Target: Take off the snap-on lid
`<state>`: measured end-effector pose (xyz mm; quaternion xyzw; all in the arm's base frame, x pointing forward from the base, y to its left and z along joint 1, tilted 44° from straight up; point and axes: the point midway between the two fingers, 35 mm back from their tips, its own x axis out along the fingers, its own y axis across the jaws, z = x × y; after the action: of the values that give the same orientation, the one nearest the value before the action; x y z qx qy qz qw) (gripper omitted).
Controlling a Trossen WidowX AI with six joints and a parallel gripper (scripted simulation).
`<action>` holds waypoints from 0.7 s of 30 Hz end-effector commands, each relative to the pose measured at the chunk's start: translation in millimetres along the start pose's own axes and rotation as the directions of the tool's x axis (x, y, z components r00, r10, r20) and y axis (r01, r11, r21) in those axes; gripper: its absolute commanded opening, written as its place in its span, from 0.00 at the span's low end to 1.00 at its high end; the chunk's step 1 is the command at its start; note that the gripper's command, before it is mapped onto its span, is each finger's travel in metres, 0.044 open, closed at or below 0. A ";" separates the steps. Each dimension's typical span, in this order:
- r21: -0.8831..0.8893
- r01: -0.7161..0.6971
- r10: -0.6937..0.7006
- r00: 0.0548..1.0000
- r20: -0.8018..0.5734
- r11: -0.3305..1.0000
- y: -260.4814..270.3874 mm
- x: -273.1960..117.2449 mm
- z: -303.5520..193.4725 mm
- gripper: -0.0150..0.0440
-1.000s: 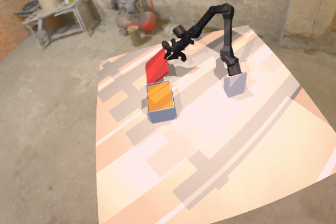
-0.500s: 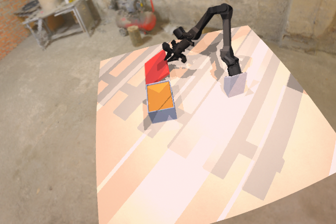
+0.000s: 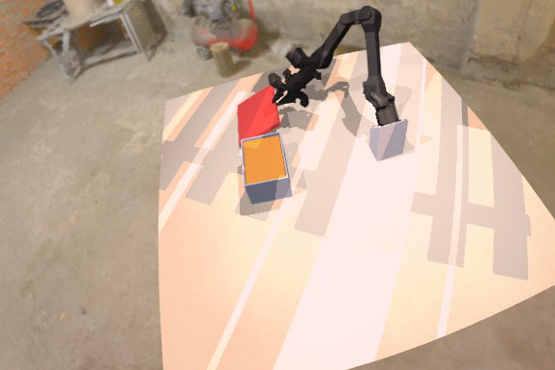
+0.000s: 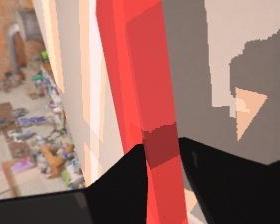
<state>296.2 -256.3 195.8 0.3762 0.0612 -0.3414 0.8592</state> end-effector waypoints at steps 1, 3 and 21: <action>0.001 0.022 -0.022 1.000 -0.012 1.000 -9.6 4.9 -4.8 0.25; 0.001 0.022 -0.022 1.000 -0.012 1.000 -10.9 5.9 -4.8 0.25; 0.000 0.022 -0.022 1.000 -0.012 1.000 -9.9 7.7 0.1 0.52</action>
<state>295.5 -264.9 184.5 0.3794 0.0711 -0.3472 0.8546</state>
